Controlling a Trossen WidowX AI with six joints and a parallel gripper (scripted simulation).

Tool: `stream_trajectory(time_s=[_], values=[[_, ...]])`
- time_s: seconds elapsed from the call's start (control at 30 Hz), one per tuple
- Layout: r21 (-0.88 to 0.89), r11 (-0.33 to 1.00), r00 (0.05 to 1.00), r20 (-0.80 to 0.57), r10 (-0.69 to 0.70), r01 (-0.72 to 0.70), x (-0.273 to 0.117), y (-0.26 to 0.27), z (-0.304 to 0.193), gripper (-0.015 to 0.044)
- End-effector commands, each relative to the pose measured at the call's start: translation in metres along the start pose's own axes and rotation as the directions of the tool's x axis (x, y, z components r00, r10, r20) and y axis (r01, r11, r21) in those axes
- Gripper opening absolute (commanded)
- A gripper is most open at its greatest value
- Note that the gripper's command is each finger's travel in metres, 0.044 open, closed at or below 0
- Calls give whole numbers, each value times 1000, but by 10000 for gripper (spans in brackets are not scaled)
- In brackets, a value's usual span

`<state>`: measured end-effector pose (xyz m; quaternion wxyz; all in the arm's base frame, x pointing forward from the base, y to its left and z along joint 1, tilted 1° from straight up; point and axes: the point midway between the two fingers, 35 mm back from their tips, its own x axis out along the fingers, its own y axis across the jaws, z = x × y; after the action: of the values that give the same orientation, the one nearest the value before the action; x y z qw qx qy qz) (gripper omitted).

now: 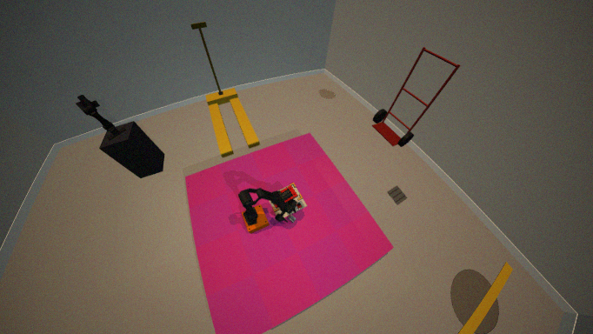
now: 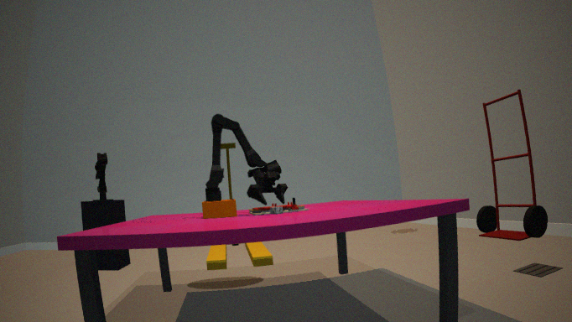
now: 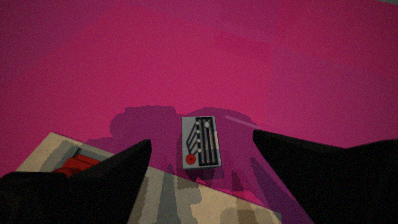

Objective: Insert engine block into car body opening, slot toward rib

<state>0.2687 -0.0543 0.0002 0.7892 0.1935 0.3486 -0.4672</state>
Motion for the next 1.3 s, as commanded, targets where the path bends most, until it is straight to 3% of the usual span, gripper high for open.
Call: stream_trajectory(time_s=[0.0, 0.57, 0.93, 1.27], values=[[-84, 996, 1000, -20, -3, 1, 1, 1, 1, 440], [-606, 793, 989, -146, -25, -69, 6, 2, 4, 440], [-836, 519, 973, -228, -35, -177, 7, 3, 7, 440], [-934, 210, 952, -302, -39, -288, 8, 3, 10, 440]])
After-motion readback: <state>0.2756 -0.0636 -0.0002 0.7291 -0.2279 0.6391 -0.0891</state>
